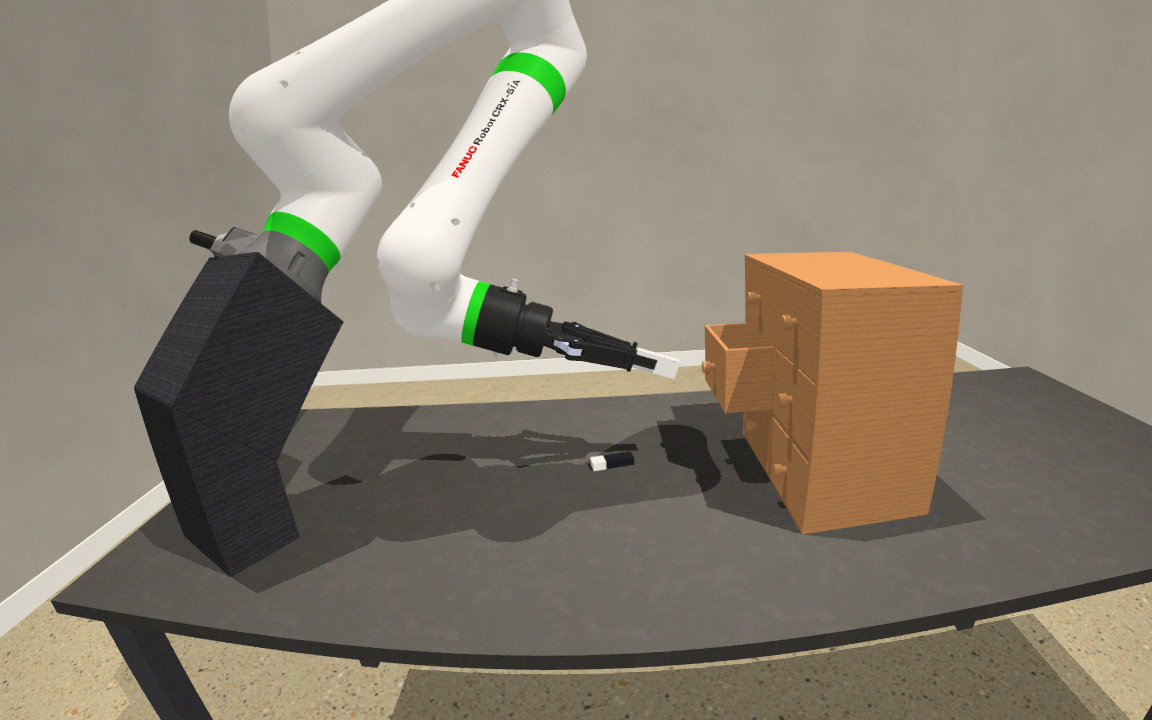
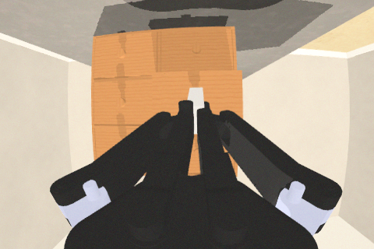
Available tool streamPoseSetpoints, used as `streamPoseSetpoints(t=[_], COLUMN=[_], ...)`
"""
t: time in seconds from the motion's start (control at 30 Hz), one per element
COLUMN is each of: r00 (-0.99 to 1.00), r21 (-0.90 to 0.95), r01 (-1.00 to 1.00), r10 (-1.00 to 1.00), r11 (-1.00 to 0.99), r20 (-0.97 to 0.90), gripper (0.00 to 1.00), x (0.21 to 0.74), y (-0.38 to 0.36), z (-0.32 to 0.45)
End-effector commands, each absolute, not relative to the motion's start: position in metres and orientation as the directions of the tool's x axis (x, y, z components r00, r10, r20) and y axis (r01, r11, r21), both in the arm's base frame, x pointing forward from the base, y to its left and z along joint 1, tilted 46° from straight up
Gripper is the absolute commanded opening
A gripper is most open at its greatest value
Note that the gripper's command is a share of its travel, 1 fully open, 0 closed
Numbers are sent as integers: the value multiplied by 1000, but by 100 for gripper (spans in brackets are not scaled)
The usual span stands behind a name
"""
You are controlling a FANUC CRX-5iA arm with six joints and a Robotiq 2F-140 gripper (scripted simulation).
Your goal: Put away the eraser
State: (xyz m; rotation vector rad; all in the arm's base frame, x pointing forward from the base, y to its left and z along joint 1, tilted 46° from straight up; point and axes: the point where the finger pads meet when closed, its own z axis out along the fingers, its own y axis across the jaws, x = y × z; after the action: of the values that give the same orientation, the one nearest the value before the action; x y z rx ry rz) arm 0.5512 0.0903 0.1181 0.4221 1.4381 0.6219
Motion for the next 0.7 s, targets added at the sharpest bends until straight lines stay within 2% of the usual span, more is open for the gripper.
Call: streamPoseSetpoints(t=[0.0, 0.67], r00=[19, 19], r21=[617, 617], r01=[-140, -140], r10=[625, 625], r11=[774, 774], r20=[-780, -780], gripper=[0, 0], x=[551, 559], y=[90, 89], z=[118, 121])
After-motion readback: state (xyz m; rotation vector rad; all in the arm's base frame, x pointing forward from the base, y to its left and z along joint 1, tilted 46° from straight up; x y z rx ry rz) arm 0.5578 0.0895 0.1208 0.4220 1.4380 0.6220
